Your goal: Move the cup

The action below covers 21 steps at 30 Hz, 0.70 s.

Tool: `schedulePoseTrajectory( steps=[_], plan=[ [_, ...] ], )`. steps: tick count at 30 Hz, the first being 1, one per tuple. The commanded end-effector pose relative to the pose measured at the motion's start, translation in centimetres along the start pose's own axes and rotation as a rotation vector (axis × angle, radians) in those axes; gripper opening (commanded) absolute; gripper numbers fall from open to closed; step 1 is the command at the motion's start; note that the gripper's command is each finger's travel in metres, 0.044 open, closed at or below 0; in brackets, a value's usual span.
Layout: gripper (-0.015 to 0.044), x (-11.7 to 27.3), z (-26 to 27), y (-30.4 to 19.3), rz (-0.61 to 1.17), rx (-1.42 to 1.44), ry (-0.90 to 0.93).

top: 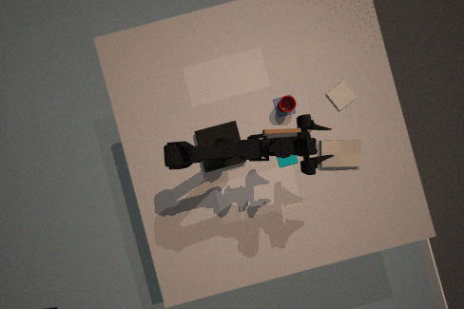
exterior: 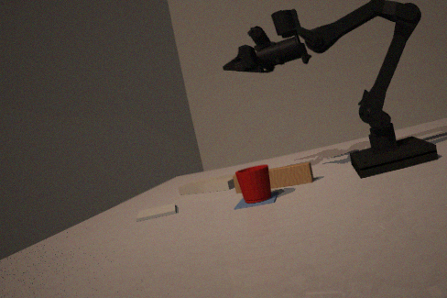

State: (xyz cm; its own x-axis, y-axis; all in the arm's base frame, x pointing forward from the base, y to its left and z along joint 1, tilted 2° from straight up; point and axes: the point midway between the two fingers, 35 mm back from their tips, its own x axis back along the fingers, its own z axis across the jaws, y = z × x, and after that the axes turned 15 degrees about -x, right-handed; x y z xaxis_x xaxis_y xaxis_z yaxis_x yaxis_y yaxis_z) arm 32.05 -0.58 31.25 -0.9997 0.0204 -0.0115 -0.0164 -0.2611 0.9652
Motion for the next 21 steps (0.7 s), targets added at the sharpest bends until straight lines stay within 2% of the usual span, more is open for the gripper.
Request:
schedulePoseTrajectory(
  steps=[1,5,10,15,21],
  plan=[
    [0.0374,-0.1,0.1,-0.1,0.008,-0.006,0.001],
    [0.0269,-1.6,1.4,-3.6,0.206,-0.148,-0.003],
    [0.0148,-2.2,5.1,-12.1,0.677,-0.429,-0.143],
    [0.0148,0.0,7.7,-17.7,0.992,-0.625,-0.416],
    [0.0148,4.2,9.6,-21.9,1.206,-0.714,-0.862]
  ],
)
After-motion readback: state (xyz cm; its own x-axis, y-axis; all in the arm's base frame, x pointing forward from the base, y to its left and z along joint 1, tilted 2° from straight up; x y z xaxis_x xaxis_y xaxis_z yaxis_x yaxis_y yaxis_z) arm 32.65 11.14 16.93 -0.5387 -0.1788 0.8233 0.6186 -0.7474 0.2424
